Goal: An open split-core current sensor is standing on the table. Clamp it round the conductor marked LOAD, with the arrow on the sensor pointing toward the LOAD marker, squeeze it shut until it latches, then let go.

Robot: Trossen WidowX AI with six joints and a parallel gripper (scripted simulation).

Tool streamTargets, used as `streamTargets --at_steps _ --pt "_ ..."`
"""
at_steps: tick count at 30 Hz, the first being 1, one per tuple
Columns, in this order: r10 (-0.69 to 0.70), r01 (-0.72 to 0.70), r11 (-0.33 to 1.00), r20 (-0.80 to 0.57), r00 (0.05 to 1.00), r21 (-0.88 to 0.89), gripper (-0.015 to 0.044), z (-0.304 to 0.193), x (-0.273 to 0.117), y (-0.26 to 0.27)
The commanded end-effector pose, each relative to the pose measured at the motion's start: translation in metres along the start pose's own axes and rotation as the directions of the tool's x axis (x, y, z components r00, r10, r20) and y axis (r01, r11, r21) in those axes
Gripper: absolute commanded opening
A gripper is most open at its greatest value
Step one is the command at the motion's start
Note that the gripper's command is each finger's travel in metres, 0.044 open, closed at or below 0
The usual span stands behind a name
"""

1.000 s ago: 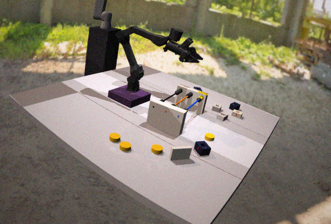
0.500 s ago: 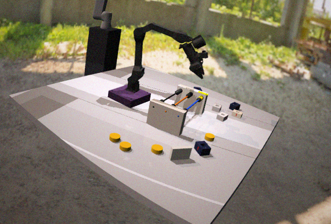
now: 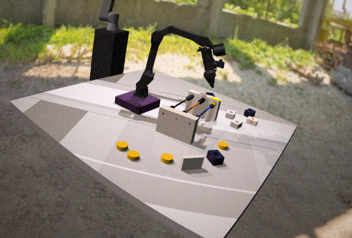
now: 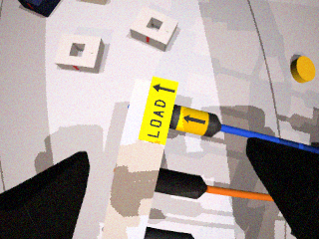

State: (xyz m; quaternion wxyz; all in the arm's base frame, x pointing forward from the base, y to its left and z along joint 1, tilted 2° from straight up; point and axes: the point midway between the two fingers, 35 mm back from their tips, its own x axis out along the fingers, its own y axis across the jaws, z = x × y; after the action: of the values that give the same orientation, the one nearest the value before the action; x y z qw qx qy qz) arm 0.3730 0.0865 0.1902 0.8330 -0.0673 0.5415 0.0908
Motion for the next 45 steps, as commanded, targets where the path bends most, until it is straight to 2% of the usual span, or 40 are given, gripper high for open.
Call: streamTargets --at_steps 1,10,13,15,18,22,23,28,33,39,45 --pt "-0.003 0.003 1.0 -0.004 1.0 0.005 0.044 0.001 -0.001 0.0" --pt "-0.005 0.005 1.0 -0.006 1.0 0.025 0.044 0.0 0.0 -0.002" --pt "-0.026 0.037 0.952 -0.042 0.999 0.303 0.044 -0.016 0.002 -0.022" --pt "-0.041 0.073 0.85 -0.073 0.996 0.521 0.044 -0.03 0.003 -0.039" --pt "-0.058 0.132 0.604 -0.121 0.991 0.786 0.044 -0.052 0.004 -0.061" --pt "-0.071 0.194 0.155 -0.185 0.98 0.969 0.044 -0.085 0.004 -0.087" --pt "-0.072 0.2 0.091 -0.194 0.978 0.976 0.044 -0.089 0.004 -0.09" --pt "-0.073 0.213 -0.215 -0.233 0.97 0.953 0.044 -0.11 0.004 -0.103" --pt "-0.07 0.201 -0.502 -0.271 0.96 0.841 0.044 -0.132 0.003 -0.114" --pt "-0.061 0.151 -0.784 -0.316 0.947 0.603 0.044 -0.159 0.001 -0.124" --pt "-0.045 0.064 -0.956 -0.358 0.933 0.288 0.044 -0.185 -0.001 -0.131"
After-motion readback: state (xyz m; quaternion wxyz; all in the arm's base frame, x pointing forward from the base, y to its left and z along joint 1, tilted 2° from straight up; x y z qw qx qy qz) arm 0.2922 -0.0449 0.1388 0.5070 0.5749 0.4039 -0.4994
